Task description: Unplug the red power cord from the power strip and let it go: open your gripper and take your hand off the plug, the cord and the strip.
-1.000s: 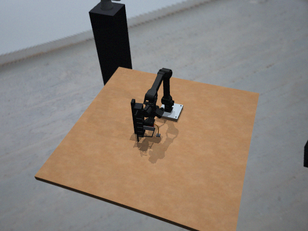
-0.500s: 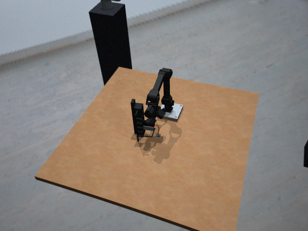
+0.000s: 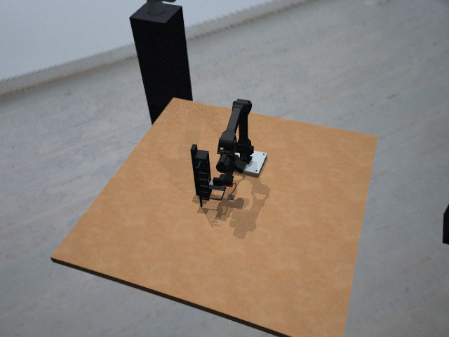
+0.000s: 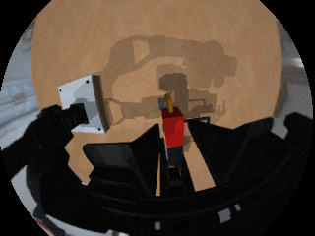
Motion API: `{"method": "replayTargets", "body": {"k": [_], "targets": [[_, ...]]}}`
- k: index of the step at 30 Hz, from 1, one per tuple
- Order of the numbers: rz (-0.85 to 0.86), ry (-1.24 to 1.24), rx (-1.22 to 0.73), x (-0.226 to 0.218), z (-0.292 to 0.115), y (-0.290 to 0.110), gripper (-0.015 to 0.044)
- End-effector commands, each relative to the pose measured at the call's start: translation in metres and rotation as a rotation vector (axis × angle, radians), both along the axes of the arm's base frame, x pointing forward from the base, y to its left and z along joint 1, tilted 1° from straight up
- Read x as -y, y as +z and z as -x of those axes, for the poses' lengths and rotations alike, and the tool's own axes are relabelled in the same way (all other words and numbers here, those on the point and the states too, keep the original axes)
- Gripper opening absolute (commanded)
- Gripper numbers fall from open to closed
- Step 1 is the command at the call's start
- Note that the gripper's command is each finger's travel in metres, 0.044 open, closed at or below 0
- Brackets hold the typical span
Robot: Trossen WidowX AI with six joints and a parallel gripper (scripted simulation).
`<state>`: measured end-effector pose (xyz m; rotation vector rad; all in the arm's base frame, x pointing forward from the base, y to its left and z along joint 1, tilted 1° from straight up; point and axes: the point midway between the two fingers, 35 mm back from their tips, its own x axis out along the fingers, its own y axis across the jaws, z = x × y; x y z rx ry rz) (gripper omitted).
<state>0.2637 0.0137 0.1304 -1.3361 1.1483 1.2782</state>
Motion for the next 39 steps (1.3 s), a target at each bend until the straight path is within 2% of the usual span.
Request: {"method": "replayTargets", "body": {"k": [1,7,13,39], "targets": [[-0.004,0.004,-0.003,0.0,0.0,0.0,0.0289],[-0.006,0.004,-0.003,-0.017,0.001,0.003,0.044],[-0.009,0.004,-0.003,-0.06,0.009,0.011,0.044],[-0.009,0.004,-0.003,-0.06,0.009,0.011,0.044]]}}
